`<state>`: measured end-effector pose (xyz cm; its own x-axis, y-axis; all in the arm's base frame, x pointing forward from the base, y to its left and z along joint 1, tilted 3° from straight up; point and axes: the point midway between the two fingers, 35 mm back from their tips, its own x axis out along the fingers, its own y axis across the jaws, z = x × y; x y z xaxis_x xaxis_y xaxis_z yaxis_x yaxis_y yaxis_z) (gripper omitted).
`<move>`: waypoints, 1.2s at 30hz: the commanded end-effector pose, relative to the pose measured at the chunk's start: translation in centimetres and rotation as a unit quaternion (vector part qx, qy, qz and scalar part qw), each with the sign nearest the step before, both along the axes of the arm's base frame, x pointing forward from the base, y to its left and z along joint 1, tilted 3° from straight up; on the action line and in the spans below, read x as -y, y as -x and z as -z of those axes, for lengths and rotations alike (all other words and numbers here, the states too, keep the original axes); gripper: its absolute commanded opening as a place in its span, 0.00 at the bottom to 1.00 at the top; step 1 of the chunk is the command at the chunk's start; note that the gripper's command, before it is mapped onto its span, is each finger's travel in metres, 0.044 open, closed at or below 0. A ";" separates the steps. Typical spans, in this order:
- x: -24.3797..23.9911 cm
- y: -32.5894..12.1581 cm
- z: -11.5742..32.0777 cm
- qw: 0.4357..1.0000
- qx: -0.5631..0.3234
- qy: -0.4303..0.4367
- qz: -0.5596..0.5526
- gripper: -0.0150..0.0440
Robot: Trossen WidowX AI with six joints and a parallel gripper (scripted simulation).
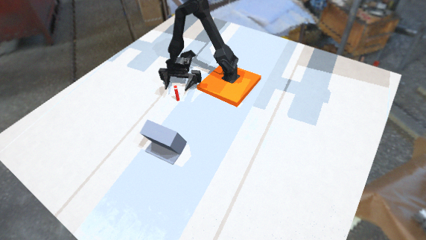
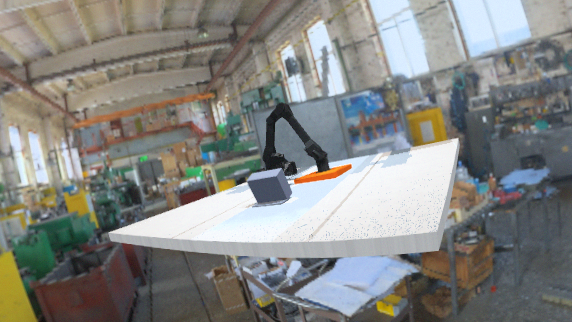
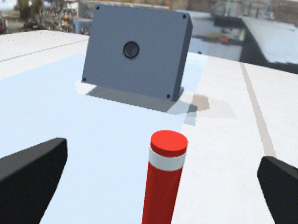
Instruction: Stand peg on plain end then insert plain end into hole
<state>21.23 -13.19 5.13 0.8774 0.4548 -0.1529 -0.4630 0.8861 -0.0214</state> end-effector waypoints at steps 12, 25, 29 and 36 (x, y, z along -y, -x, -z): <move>0.5 -0.8 -11.9 1.000 0.000 0.001 0.000 1.00; -1.7 -0.8 -15.1 0.998 -0.049 0.002 -0.034 1.00; -2.7 -0.9 -14.0 0.992 -0.107 0.007 -0.067 1.00; -3.9 -1.0 -12.0 0.971 -0.211 0.028 -0.112 1.00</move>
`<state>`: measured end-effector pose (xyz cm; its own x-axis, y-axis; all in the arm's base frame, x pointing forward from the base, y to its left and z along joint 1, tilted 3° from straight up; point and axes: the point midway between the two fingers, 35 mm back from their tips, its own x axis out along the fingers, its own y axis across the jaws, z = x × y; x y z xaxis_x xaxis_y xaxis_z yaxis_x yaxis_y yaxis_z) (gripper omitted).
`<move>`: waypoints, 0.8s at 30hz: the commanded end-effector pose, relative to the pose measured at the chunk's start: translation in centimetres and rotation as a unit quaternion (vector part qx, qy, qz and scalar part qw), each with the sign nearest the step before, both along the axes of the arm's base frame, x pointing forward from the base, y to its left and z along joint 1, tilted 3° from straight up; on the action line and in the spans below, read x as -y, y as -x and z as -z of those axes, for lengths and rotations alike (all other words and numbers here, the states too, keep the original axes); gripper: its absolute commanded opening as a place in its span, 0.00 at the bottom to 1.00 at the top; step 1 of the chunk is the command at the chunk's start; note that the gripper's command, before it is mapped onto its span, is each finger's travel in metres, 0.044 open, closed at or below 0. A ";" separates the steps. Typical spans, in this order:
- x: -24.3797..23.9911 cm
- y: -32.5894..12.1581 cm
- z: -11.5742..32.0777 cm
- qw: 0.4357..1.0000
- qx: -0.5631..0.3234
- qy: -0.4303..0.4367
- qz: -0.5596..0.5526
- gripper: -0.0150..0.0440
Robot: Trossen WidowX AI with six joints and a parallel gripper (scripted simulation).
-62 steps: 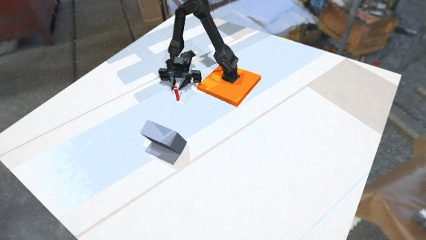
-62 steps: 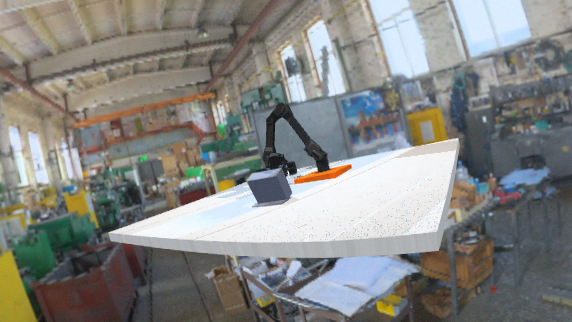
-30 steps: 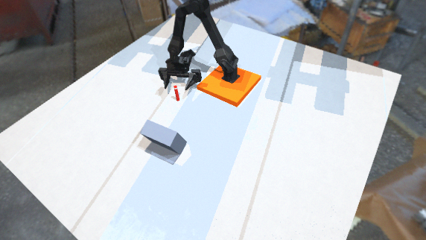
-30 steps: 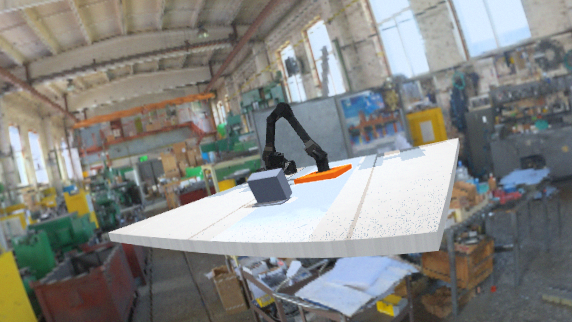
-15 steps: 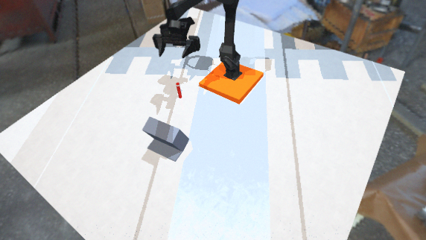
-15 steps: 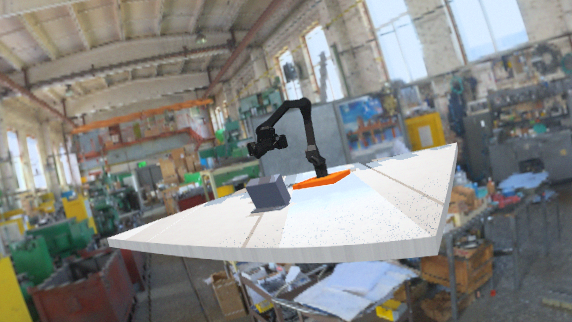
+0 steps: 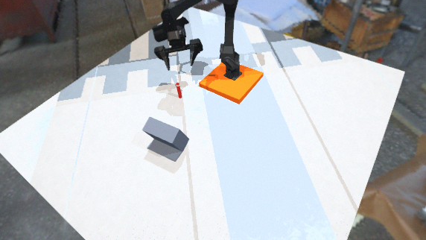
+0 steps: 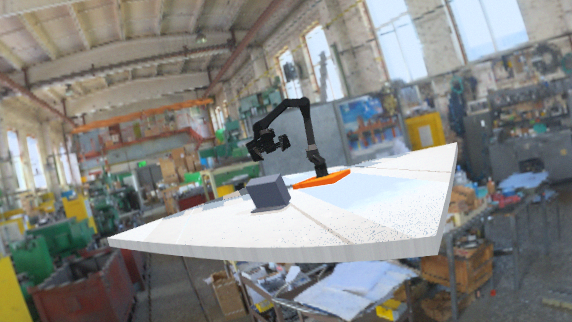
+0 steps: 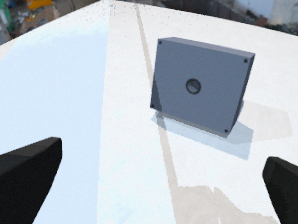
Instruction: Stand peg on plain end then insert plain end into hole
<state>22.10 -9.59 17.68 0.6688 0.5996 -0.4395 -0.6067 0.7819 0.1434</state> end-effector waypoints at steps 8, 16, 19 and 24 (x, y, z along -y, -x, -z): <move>-0.9 0.0 2.5 0.984 -0.156 0.064 -0.053 1.00; -0.7 0.0 3.9 0.954 -0.261 0.135 -0.062 1.00; -0.5 -0.1 4.3 0.939 -0.296 0.167 -0.058 1.00; 0.1 -0.4 4.6 0.910 -0.345 0.224 -0.042 1.00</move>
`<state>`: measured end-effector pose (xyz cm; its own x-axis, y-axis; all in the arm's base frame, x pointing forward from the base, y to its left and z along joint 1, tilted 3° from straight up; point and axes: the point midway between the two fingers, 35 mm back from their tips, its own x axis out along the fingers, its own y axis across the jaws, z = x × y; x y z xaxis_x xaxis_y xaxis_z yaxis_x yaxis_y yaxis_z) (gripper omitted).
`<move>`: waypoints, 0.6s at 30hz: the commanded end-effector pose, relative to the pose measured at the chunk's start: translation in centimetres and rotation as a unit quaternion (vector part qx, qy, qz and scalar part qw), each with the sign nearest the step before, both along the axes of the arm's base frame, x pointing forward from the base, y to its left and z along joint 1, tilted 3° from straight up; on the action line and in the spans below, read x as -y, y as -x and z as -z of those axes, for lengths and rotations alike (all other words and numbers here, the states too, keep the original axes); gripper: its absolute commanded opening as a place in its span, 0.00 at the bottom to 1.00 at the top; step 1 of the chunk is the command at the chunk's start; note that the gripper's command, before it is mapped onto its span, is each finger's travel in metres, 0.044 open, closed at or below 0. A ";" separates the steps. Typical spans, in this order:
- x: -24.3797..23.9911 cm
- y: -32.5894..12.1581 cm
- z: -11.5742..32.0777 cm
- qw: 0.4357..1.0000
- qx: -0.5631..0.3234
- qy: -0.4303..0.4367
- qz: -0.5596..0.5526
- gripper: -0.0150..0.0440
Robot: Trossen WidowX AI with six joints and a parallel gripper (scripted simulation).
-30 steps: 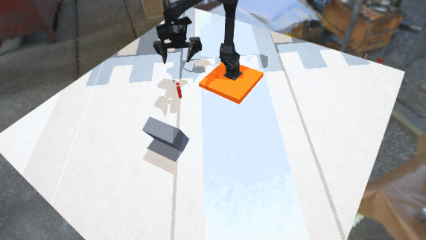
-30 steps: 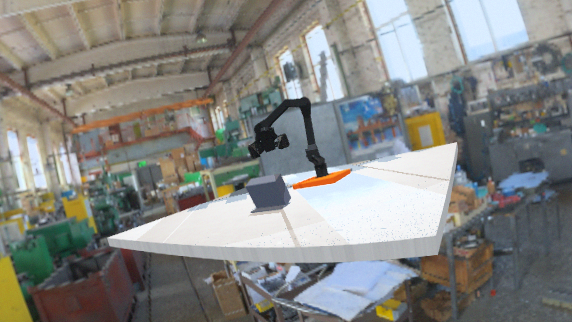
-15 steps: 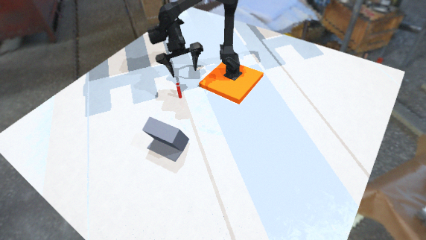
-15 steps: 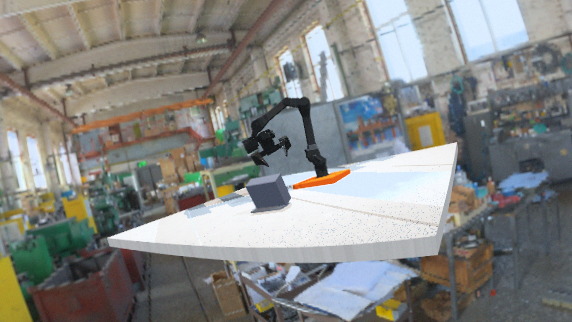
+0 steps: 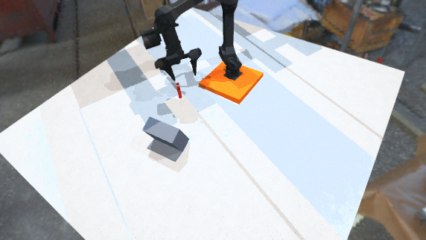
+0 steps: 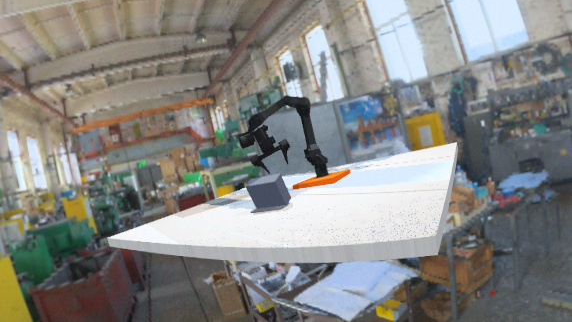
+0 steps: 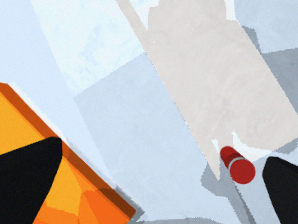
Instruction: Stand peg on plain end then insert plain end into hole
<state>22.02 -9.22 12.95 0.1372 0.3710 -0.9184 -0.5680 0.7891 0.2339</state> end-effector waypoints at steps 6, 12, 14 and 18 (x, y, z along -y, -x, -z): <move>1.3 -1.1 -0.2 0.990 -0.062 0.128 0.016 1.00; 2.1 -2.1 -0.7 0.974 -0.080 0.208 0.035 1.00; 2.1 -2.1 -0.7 0.974 -0.081 0.211 0.036 1.00; 2.1 -2.1 -0.7 0.974 -0.081 0.211 0.036 1.00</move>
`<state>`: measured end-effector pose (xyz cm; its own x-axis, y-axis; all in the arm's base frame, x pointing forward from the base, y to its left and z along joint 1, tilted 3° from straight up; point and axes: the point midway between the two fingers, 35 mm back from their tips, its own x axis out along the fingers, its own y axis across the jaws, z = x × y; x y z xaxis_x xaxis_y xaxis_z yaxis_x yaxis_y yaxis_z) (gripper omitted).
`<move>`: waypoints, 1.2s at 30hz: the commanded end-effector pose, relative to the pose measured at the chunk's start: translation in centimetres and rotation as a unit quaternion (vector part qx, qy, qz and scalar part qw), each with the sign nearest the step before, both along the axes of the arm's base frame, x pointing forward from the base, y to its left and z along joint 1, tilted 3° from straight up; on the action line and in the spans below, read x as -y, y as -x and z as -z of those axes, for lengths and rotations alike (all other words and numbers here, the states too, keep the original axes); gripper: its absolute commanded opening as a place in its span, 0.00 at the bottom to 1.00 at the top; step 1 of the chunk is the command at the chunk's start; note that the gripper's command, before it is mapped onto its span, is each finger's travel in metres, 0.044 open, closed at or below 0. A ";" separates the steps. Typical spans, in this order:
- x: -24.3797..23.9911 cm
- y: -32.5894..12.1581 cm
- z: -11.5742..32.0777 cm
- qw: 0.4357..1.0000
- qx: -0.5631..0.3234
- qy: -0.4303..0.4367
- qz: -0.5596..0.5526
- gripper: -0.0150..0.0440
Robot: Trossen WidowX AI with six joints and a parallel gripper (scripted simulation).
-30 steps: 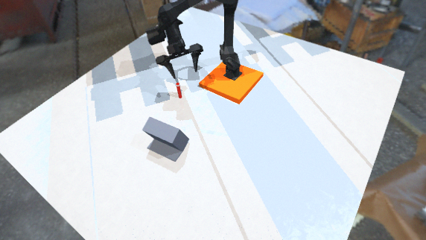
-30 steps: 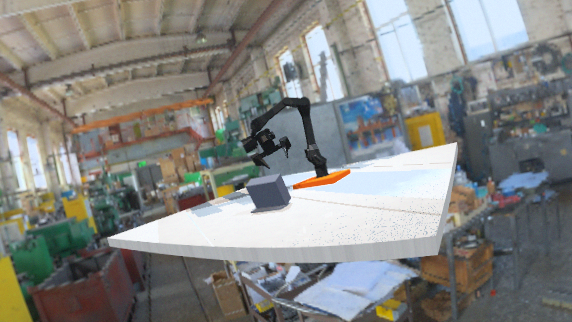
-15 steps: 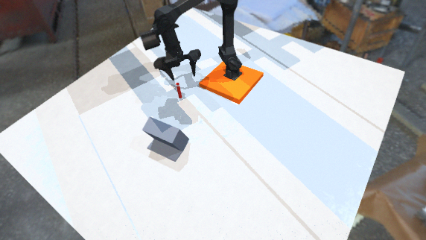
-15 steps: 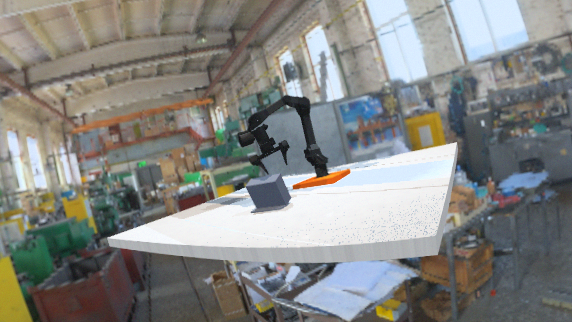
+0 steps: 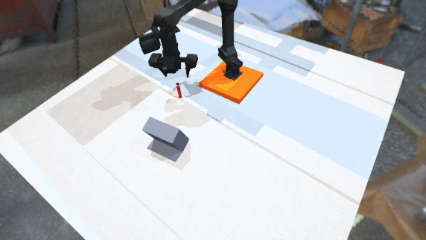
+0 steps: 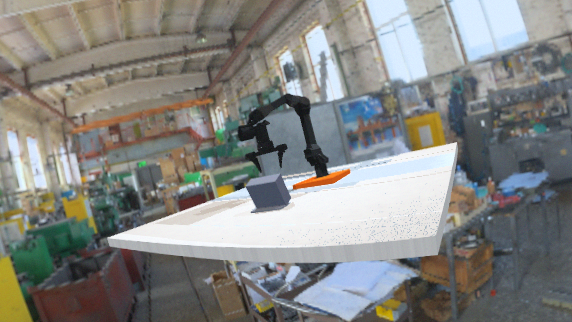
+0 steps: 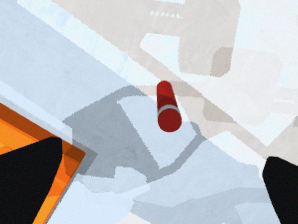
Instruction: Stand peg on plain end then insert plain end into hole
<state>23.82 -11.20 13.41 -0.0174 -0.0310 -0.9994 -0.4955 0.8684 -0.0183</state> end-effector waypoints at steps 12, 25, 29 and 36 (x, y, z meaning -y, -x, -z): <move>0.2 -0.3 1.7 1.000 0.005 0.009 0.026 1.00; 0.4 -0.4 3.4 1.000 0.005 0.009 0.026 1.00; 0.4 -0.4 4.0 1.000 0.005 0.009 0.026 1.00; 0.5 -0.4 5.2 1.000 0.005 0.009 0.026 1.00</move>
